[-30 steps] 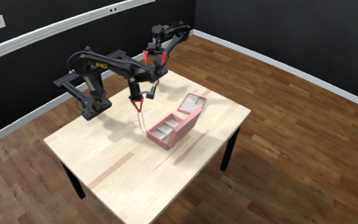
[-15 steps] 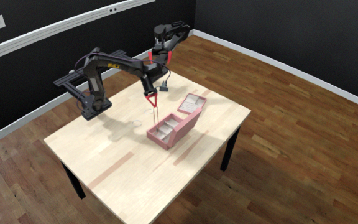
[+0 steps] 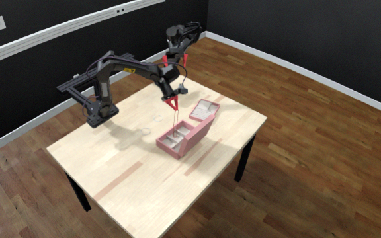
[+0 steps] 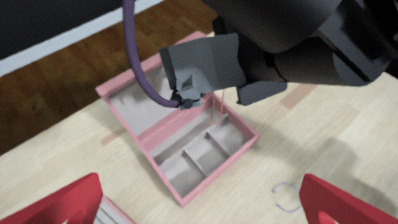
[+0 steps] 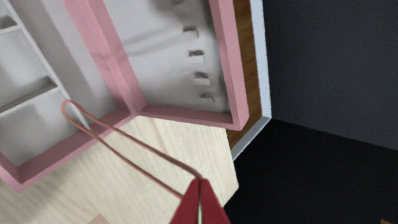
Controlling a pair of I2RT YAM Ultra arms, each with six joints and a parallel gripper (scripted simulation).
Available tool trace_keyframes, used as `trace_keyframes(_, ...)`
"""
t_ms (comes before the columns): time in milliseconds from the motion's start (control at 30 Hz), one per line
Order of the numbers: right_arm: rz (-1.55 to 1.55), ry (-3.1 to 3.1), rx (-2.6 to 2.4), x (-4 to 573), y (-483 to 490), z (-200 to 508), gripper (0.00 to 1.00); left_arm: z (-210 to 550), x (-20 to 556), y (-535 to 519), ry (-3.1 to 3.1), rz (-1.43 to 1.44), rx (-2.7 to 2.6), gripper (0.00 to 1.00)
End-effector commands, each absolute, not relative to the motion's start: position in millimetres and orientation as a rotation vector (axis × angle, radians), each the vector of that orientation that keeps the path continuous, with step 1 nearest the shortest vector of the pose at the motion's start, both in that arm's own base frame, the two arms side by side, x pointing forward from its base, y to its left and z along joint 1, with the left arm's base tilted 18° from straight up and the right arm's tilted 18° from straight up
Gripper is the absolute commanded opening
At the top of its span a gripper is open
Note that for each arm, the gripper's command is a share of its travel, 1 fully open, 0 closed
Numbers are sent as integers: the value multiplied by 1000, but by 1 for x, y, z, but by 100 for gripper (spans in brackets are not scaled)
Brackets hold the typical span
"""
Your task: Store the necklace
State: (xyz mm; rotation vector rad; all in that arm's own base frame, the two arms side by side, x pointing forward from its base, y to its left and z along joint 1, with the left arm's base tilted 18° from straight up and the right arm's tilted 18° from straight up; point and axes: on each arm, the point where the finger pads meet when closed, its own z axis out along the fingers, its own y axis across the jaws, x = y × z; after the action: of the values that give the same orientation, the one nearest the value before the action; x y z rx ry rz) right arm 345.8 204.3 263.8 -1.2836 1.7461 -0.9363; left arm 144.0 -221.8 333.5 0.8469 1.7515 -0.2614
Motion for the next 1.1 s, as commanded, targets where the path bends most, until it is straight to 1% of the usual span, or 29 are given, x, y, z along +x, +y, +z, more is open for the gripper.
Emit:
trace_keyframes(0,-959,1649,-1291,355,225,284,0,350,150,-206,1766,-272,757,100)
trace_keyframes(233,-976,1569,-1360,362,247,285,0,350,157,-192,1794,-245,692,100)
trace_keyframes(733,-996,1467,-1422,374,275,287,0,350,157,-195,1789,-254,700,100)
trace_keyframes(1067,-1009,1447,-1438,390,277,257,0,350,157,-195,1790,-253,701,100)
